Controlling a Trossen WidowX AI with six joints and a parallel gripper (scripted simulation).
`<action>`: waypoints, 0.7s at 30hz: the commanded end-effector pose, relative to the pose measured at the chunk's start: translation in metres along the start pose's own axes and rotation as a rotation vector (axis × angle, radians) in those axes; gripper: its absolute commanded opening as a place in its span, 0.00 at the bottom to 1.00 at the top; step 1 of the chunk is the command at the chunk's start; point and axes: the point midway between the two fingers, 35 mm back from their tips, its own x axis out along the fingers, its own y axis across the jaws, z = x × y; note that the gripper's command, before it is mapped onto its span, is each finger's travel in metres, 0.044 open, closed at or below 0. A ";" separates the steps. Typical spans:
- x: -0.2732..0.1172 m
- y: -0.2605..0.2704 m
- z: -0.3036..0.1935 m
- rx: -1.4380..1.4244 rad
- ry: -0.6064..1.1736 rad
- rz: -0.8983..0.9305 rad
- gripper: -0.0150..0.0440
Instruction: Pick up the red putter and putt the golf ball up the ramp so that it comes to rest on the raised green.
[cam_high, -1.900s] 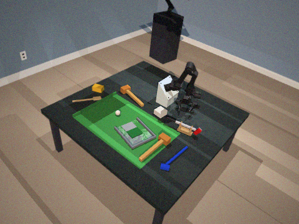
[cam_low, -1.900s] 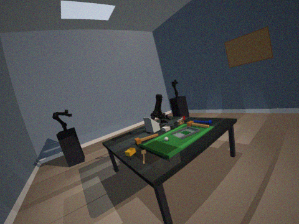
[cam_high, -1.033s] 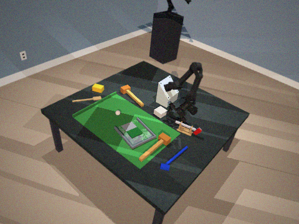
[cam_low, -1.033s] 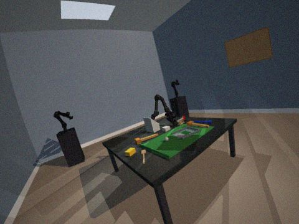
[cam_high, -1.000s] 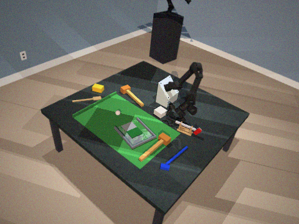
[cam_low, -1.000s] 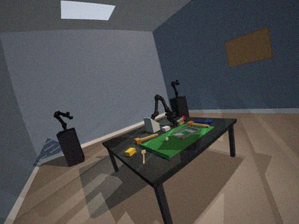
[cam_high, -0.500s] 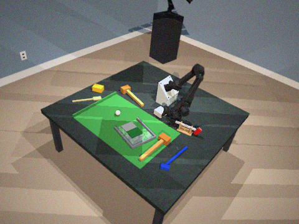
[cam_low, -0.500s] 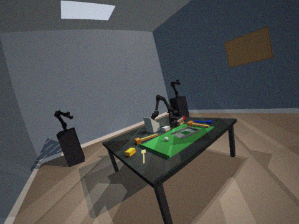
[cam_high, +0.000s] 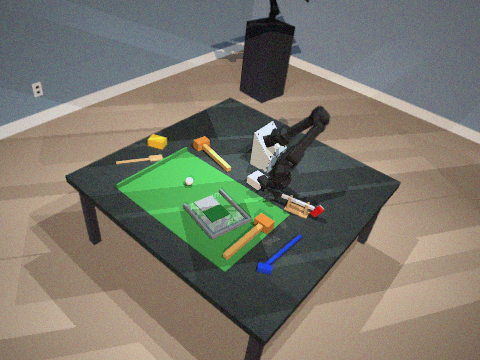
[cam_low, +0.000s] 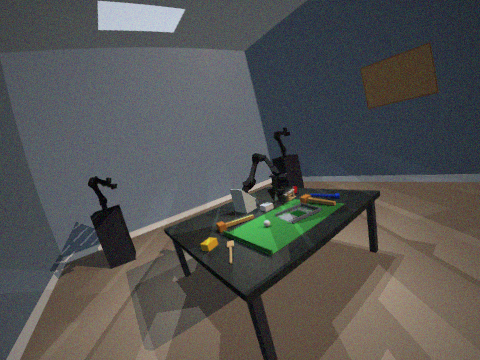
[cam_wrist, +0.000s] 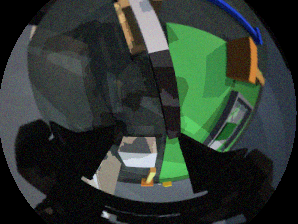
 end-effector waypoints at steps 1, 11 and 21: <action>-0.056 -0.021 0.024 -0.405 -0.468 0.097 1.00; -0.056 -0.021 0.024 -0.405 -0.468 0.097 1.00; -0.053 -0.021 0.024 -0.405 -0.468 0.097 1.00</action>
